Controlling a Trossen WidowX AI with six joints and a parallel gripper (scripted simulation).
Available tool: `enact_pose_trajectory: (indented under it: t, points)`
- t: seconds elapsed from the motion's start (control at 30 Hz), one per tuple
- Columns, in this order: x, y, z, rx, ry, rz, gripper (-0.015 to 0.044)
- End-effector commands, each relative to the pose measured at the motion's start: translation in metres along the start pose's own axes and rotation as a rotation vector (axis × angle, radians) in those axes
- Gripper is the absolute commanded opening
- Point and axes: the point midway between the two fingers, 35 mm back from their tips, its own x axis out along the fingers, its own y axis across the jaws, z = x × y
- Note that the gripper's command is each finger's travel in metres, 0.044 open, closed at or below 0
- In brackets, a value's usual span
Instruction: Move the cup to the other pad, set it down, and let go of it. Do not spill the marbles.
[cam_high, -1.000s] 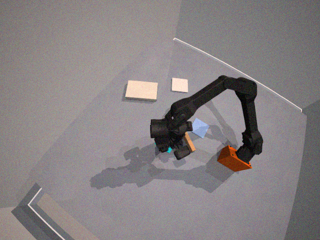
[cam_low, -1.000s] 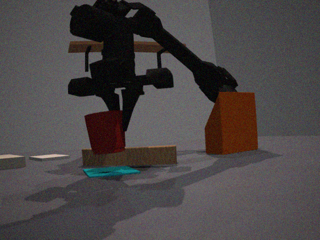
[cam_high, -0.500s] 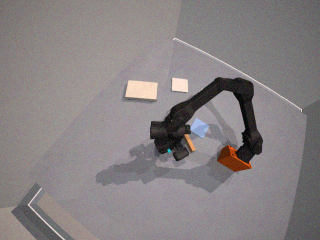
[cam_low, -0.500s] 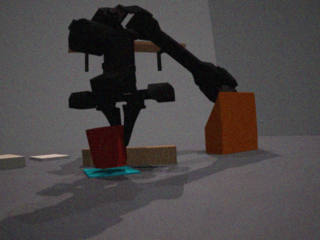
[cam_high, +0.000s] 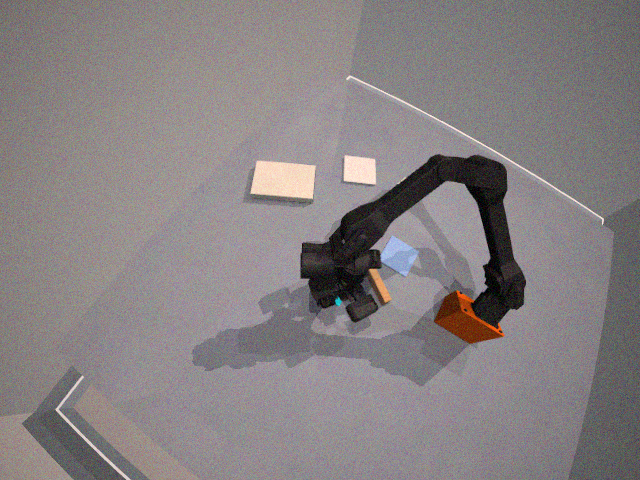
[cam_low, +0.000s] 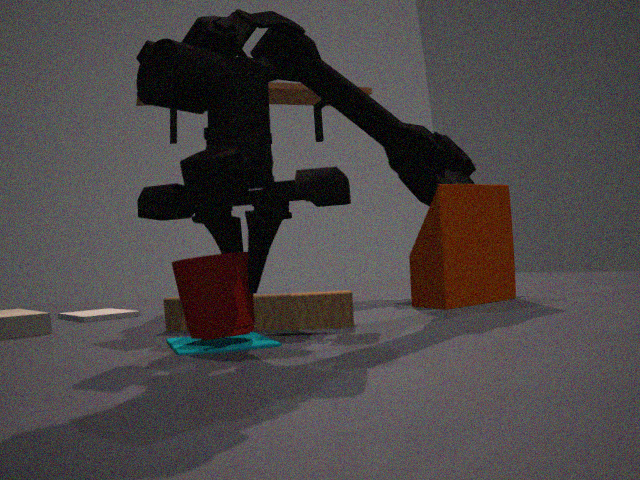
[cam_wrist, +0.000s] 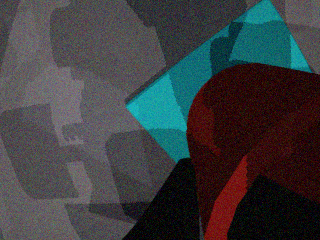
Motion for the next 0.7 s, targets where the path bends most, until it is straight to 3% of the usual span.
enact_pose_trajectory:
  t: [0.0, 0.1, 0.67]
  points:
    - [0.000, 0.000, 0.000, 0.000, 0.000, 0.000, 0.0053]
    - [0.000, 0.000, 0.000, 0.000, 0.000, 0.000, 0.0128]
    - [-0.017, 0.000, 0.001, -0.002, 0.001, 0.000, 0.0128]
